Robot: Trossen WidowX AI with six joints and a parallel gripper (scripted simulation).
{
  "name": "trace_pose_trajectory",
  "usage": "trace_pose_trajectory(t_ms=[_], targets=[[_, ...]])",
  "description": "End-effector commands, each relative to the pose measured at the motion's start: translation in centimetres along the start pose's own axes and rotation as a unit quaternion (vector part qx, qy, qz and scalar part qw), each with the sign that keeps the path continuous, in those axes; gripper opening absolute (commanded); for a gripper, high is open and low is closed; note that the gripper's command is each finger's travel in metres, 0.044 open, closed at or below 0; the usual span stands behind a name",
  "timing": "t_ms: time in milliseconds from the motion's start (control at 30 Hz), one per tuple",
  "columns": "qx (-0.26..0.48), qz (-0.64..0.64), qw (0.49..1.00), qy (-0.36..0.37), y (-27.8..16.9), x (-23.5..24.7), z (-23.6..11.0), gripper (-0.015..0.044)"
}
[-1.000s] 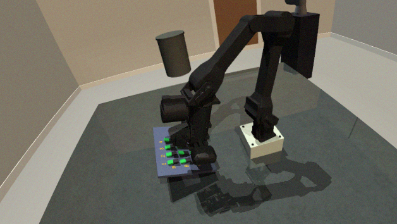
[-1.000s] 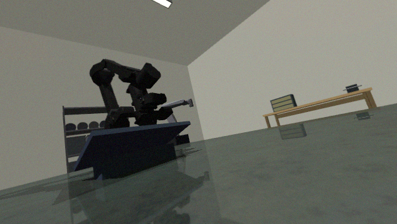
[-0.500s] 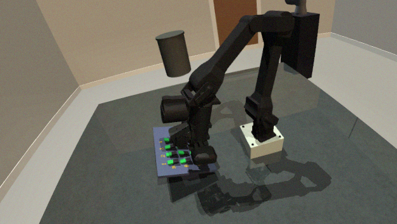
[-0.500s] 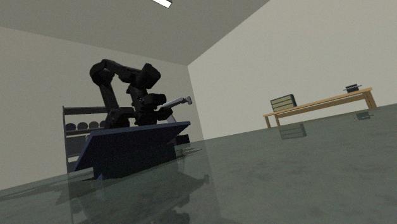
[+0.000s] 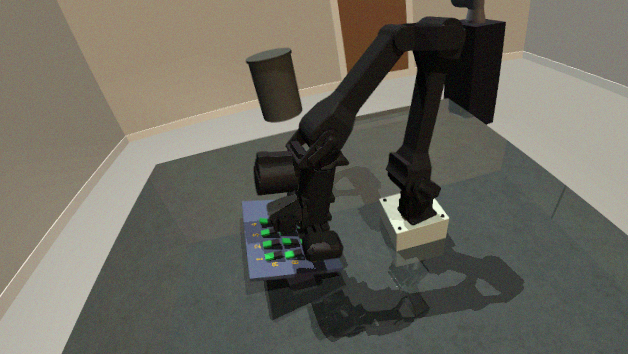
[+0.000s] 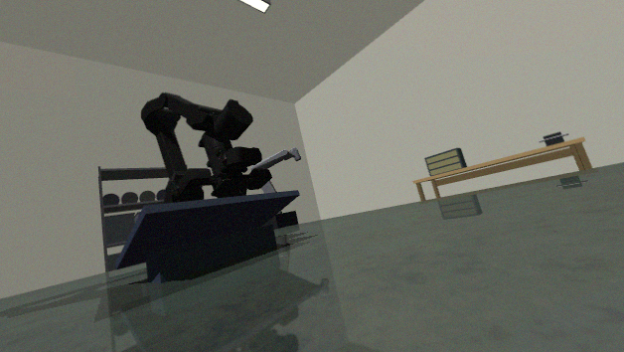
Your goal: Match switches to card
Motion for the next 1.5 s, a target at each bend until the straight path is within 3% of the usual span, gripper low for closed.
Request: trace_pose_trajectory(t_ms=[0, 1367, 1467], targets=[[0.002, -0.002, 1.0, 0.001, -0.1, 0.0, 0.1, 0.0], [0.002, -0.002, 1.0, 0.001, -0.1, 0.0, 0.7, 0.0], [-0.004, -0.001, 1.0, 0.001, 0.1, 0.0, -1.3, 0.0]])
Point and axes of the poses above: the point midway between the two fingers, 35 mm back from their tips, its own z axis out along the fingers, its own x axis across the jaws, y = z × x, the point moved 5 cm from there along -z, back along the fingers, and after that the axes turned 7 degrees about z, right-handed, at the moved point
